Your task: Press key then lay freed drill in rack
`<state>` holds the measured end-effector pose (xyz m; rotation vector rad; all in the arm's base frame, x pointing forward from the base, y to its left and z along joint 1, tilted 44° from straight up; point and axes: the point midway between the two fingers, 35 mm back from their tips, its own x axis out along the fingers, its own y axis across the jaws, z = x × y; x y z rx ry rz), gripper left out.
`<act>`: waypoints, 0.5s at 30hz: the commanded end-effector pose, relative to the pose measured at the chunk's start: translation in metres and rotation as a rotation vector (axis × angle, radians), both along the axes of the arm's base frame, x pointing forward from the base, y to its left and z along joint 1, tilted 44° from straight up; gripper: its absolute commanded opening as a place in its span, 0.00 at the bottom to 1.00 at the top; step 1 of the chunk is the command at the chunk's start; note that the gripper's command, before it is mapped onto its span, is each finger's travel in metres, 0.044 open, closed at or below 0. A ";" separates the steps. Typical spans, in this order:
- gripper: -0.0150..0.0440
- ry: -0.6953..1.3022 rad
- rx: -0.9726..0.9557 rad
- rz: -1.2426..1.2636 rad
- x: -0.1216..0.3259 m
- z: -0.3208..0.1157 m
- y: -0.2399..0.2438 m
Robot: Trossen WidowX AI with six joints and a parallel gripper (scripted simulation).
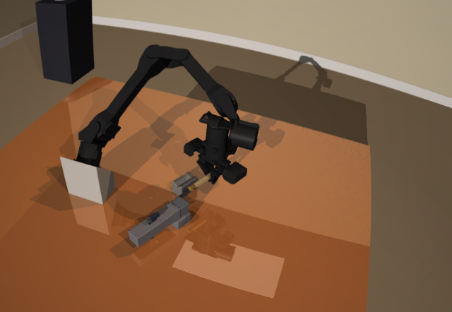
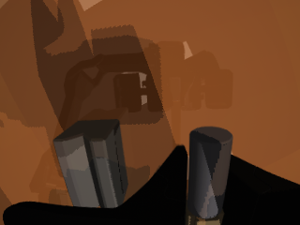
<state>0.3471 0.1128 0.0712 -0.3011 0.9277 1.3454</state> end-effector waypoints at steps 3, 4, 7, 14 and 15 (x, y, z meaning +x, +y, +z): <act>0.25 -0.006 -0.001 0.003 0.000 0.003 -0.001; 0.25 -0.006 -0.001 0.003 -0.002 0.003 0.000; 0.25 -0.006 0.000 0.003 -0.007 0.005 0.003; 0.25 -0.005 0.000 0.003 -0.016 0.009 0.008; 0.25 -0.005 0.000 0.003 -0.018 0.010 0.009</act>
